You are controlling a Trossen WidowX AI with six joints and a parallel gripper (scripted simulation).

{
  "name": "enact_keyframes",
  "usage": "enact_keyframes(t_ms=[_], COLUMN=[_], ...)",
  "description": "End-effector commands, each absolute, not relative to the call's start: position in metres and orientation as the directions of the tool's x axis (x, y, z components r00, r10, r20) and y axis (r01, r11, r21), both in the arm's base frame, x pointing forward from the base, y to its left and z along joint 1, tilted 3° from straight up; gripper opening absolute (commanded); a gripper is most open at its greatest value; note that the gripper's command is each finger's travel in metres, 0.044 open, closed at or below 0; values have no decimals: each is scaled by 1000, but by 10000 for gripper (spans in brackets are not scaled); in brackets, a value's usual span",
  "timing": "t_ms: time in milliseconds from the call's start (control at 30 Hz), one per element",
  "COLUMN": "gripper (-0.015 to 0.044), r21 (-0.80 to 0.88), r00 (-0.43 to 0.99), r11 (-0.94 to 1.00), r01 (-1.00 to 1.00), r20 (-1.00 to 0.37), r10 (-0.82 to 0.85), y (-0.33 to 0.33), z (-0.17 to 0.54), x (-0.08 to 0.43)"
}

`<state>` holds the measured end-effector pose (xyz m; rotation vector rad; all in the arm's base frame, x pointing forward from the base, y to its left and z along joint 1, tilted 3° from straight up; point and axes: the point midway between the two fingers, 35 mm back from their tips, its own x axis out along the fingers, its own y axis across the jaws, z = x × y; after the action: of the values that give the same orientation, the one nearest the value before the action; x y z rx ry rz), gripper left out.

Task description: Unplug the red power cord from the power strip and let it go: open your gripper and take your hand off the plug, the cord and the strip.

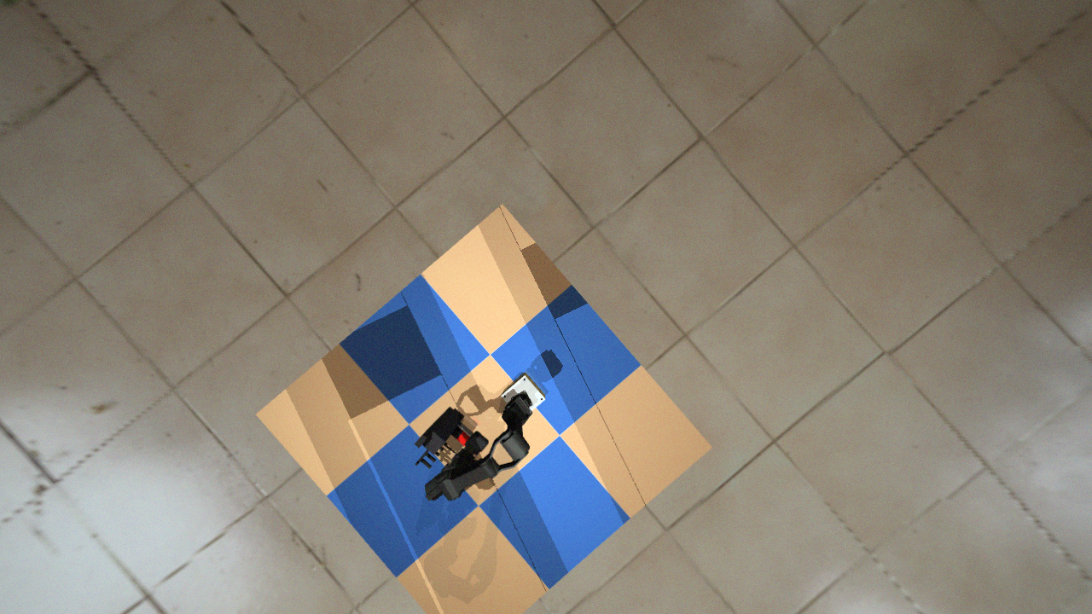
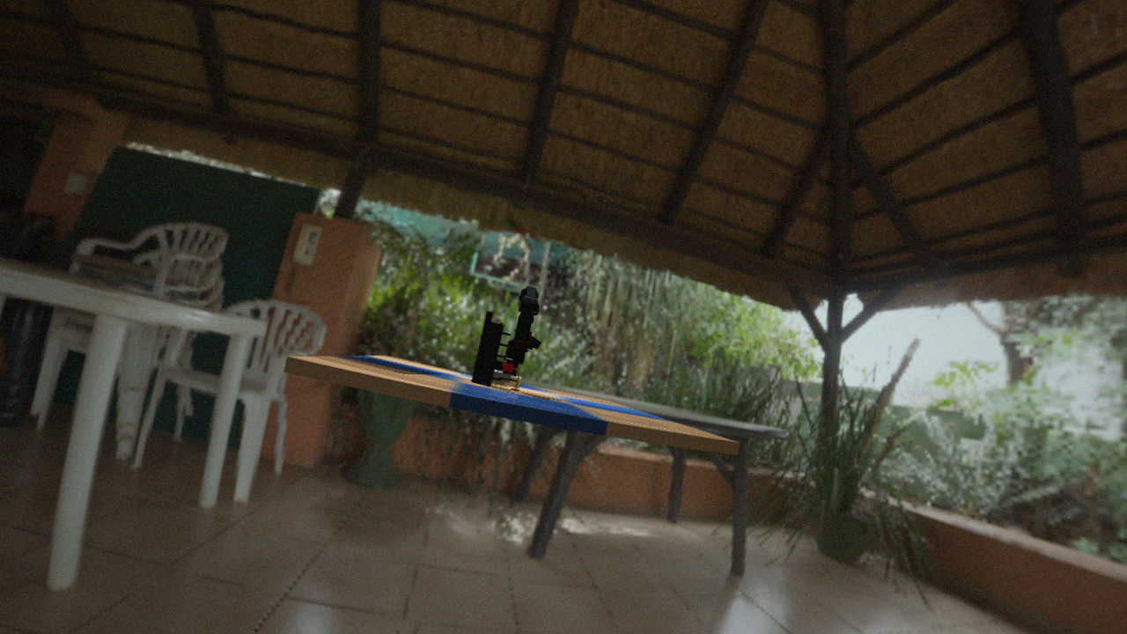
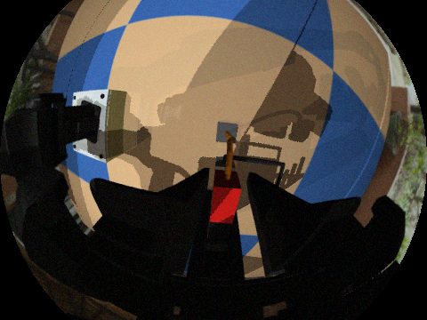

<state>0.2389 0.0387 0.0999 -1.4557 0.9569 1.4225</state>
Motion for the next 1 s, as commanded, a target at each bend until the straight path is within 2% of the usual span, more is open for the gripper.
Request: enact_keyframes(t_ms=[0, 967], gripper=[160, 160], r21=[-73, -73], r00=[62, 63], r11=[-337, -337], r01=[-939, -939], r20=[-997, -997], r10=[44, 42], y=[33, 17], z=[101, 89], x=[243, 248])
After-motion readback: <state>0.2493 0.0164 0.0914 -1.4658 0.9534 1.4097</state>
